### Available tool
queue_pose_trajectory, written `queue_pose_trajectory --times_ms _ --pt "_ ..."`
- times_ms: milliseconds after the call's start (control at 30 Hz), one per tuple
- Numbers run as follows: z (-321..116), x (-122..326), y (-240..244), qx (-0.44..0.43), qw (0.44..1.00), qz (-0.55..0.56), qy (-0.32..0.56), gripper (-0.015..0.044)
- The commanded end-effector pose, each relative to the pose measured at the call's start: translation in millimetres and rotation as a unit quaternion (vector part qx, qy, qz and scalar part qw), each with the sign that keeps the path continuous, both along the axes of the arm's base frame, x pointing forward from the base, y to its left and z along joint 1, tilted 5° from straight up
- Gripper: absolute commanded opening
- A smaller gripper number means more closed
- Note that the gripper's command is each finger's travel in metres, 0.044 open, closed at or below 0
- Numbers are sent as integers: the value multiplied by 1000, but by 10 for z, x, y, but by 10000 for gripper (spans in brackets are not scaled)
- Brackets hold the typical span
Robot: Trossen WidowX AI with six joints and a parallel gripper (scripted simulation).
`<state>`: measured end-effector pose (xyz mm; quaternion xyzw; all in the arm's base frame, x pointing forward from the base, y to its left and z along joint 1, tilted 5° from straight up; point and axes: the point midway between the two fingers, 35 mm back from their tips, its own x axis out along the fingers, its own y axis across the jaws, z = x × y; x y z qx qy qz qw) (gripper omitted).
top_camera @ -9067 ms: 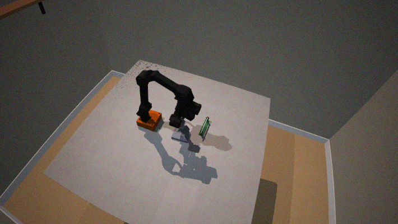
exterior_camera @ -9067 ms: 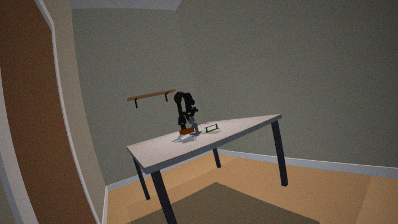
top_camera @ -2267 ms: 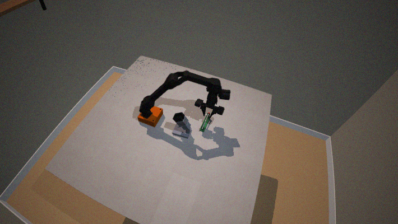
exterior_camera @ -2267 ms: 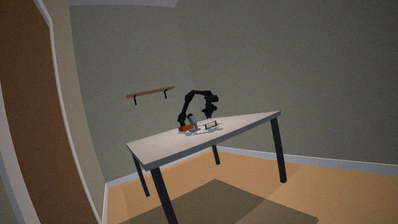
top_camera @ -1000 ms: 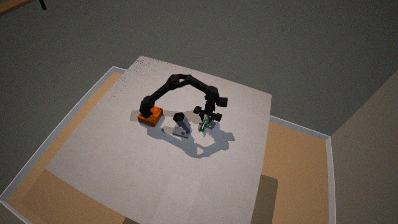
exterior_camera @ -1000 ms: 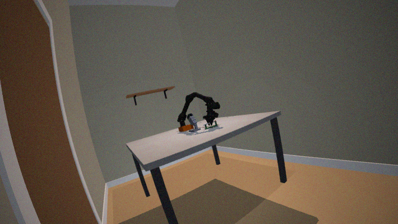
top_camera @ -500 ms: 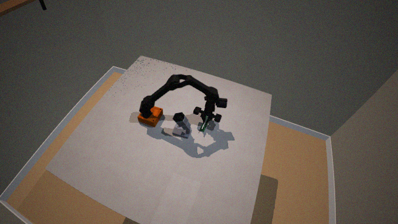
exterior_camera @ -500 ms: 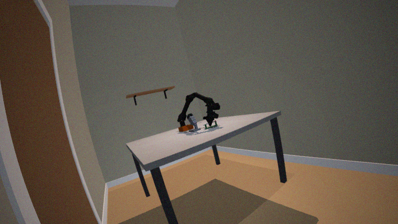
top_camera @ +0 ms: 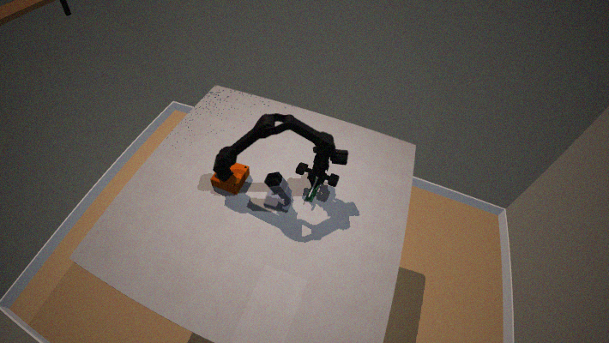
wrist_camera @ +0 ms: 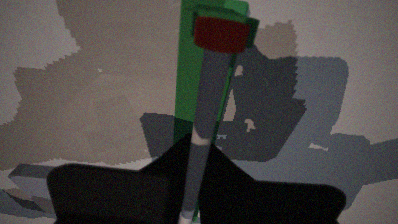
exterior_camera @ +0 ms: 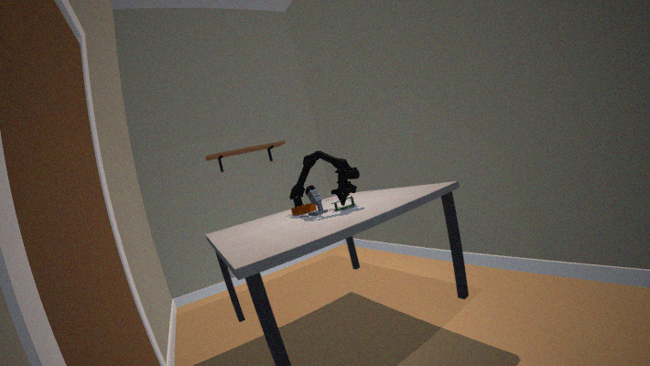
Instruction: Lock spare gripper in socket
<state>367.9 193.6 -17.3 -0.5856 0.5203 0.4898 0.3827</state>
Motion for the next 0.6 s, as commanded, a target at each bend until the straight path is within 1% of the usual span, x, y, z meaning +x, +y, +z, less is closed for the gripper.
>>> queue_pose_trajectory --times_ms 0,567 --pt "138 28 6 1 1000 -1 -4 0" --pt "637 44 -14 1 1000 -1 -4 0"
